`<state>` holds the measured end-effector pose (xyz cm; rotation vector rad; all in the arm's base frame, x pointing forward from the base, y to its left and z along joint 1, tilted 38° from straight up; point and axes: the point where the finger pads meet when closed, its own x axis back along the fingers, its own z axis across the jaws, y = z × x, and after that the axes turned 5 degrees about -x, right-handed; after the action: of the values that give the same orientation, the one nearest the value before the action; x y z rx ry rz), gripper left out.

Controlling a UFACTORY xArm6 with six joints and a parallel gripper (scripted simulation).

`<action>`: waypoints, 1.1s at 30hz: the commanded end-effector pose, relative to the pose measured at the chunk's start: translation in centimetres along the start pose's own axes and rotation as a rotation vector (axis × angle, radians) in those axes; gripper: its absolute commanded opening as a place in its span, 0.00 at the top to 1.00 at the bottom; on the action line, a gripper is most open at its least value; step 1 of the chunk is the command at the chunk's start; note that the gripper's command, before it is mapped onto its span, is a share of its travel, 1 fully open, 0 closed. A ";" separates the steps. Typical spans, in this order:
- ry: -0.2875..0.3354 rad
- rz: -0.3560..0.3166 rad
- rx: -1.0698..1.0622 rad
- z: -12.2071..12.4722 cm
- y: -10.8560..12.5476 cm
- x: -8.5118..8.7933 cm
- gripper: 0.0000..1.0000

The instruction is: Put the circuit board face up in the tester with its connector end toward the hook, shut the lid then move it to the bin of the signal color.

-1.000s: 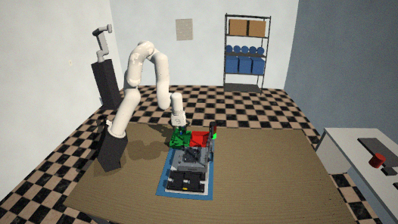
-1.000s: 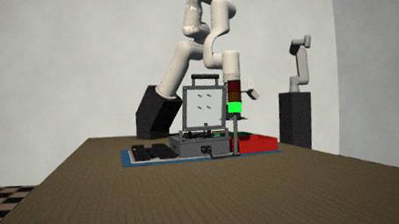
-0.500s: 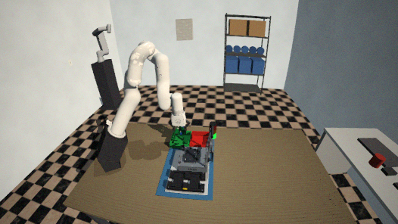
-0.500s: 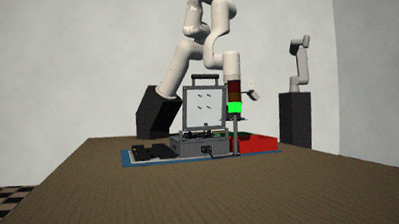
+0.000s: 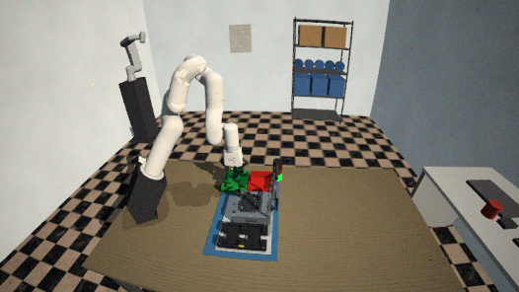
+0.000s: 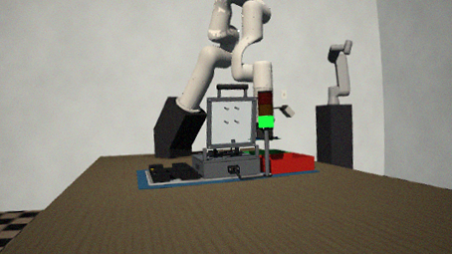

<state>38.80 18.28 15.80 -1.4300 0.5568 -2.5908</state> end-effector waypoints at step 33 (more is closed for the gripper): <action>0.001 0.007 0.000 0.1 -0.1 -2.6 0.21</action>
<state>40.07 18.96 14.00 -1.4481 0.5441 -2.6041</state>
